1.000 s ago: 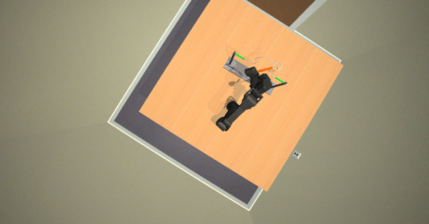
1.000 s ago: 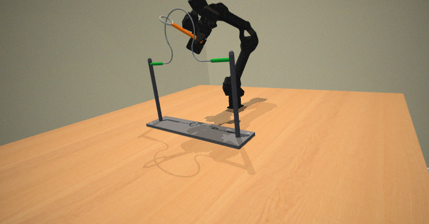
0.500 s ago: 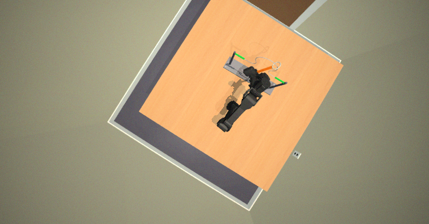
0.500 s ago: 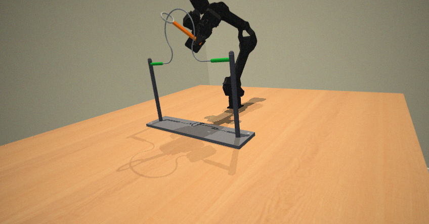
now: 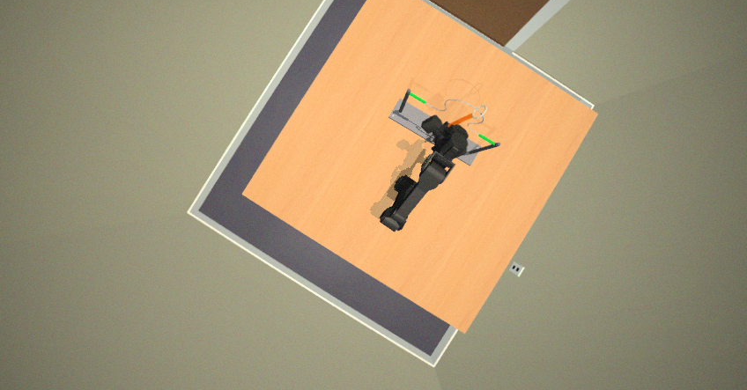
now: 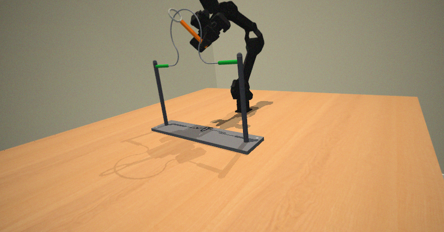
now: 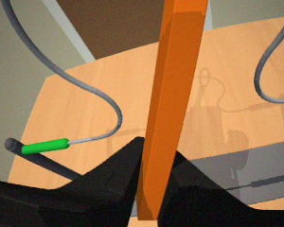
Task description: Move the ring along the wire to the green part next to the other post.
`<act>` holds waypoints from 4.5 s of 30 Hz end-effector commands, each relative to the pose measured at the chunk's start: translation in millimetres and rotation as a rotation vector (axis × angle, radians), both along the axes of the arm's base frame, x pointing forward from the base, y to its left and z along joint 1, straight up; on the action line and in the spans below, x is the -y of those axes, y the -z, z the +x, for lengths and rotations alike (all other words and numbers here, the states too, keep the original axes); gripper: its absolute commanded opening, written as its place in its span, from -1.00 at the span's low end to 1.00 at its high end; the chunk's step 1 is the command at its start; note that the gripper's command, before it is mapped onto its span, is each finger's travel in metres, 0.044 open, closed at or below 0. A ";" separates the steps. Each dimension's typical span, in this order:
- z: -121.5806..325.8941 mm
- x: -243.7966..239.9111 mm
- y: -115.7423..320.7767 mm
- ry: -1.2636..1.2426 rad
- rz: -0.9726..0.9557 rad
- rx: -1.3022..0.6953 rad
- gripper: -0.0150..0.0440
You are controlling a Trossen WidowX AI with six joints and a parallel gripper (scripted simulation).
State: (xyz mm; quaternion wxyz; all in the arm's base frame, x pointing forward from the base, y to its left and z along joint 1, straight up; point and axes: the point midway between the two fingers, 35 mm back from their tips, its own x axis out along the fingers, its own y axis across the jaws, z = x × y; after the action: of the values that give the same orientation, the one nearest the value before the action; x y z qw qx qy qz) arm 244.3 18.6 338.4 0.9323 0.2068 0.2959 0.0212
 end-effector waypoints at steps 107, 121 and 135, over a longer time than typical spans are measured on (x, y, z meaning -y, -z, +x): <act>0.8 48.9 -15.3 0.000 -1.540 0.064 -1.00; 0.8 52.0 -21.7 -0.001 -1.736 0.070 -1.00; 0.7 53.8 -28.6 -0.002 -1.931 0.075 -1.00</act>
State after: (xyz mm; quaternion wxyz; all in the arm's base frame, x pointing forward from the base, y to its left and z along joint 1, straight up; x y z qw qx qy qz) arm 245.3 -34.6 367.0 0.7270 -0.6299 0.1622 -0.2199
